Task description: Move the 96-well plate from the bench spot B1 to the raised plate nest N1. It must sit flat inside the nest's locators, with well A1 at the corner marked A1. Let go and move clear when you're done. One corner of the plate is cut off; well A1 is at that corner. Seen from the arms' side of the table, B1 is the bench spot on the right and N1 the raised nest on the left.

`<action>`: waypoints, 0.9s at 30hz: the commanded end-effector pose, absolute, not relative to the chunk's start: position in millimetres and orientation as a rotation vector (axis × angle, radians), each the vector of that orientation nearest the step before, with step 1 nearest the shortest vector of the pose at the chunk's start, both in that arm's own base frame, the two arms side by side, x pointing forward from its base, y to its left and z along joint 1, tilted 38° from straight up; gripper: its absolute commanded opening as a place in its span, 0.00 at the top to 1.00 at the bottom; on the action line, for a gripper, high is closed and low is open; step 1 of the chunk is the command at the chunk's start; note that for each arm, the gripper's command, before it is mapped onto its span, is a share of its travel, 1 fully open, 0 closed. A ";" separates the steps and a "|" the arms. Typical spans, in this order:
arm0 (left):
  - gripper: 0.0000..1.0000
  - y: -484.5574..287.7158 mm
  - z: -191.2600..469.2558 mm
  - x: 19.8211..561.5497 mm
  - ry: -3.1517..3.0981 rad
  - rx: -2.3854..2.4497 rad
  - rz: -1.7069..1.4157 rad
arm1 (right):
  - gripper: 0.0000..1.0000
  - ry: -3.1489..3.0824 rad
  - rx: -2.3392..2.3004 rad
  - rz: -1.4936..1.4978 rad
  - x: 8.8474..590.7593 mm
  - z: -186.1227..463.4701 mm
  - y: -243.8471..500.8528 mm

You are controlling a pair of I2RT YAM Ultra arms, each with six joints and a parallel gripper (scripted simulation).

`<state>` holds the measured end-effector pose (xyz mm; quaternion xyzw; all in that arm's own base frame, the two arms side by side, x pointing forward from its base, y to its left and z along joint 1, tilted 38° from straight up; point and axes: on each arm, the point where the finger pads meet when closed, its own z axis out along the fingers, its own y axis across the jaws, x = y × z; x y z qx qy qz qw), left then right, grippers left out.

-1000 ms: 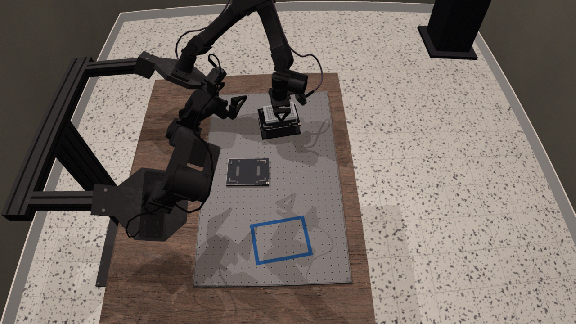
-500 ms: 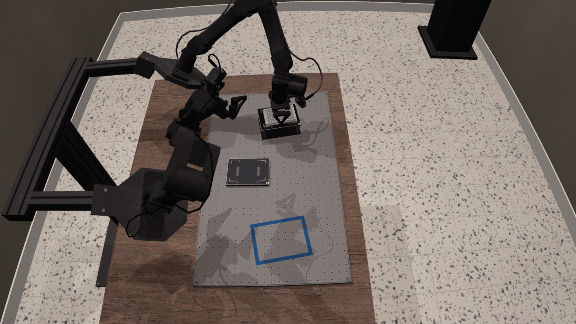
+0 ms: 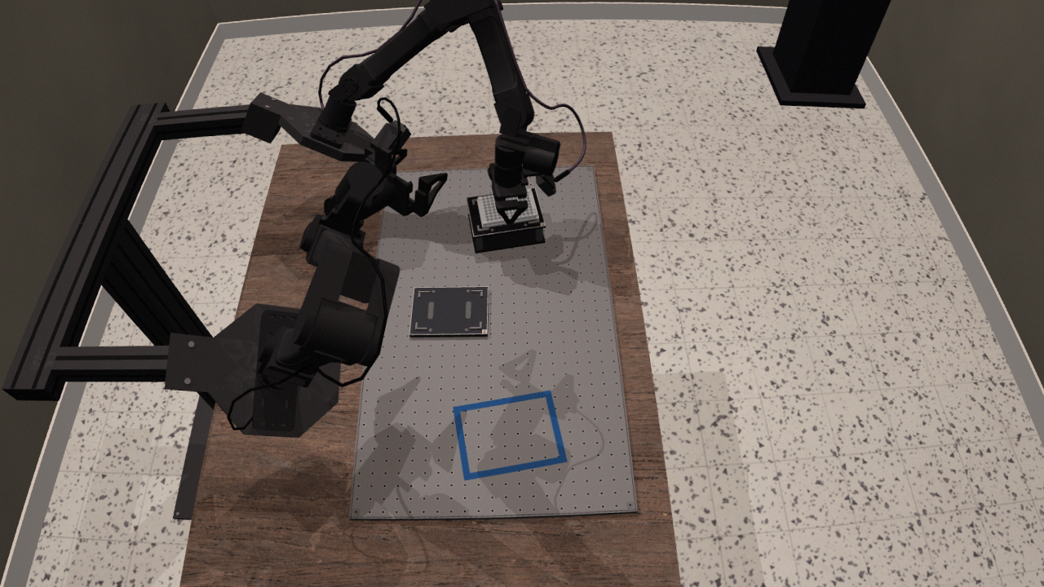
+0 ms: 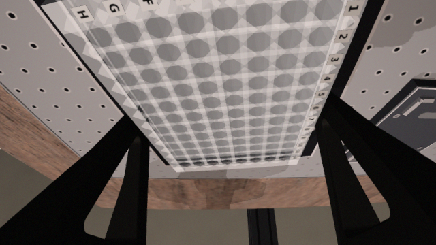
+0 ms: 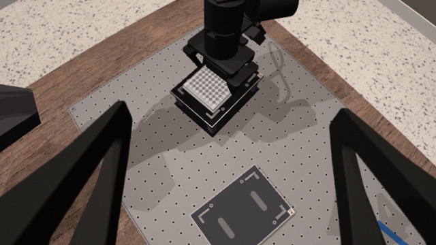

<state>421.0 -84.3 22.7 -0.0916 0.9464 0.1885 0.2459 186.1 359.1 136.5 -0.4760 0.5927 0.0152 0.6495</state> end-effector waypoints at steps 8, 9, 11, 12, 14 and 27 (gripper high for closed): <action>0.19 -93.0 34.4 420.1 2.577 -0.250 0.498 | 0.00 1.331 -1.073 0.056 182.2 141.8 363.3; 0.19 -93.8 36.9 419.4 2.575 -0.251 0.496 | 0.00 1.331 -1.073 0.056 182.2 141.8 363.3; 0.19 -94.8 39.2 417.9 2.574 -0.251 0.497 | 0.00 1.331 -1.073 0.056 182.2 141.8 363.3; 0.19 -94.8 39.2 417.9 2.574 -0.251 0.497 | 0.00 1.331 -1.073 0.056 182.2 141.8 363.3; 0.19 -95.1 40.3 417.4 2.574 -0.251 0.498 | 0.00 1.331 -1.073 0.056 182.2 141.8 363.3; 0.19 -95.1 40.3 417.5 2.574 -0.247 0.499 | 0.00 1.331 -1.073 0.056 182.2 141.8 363.3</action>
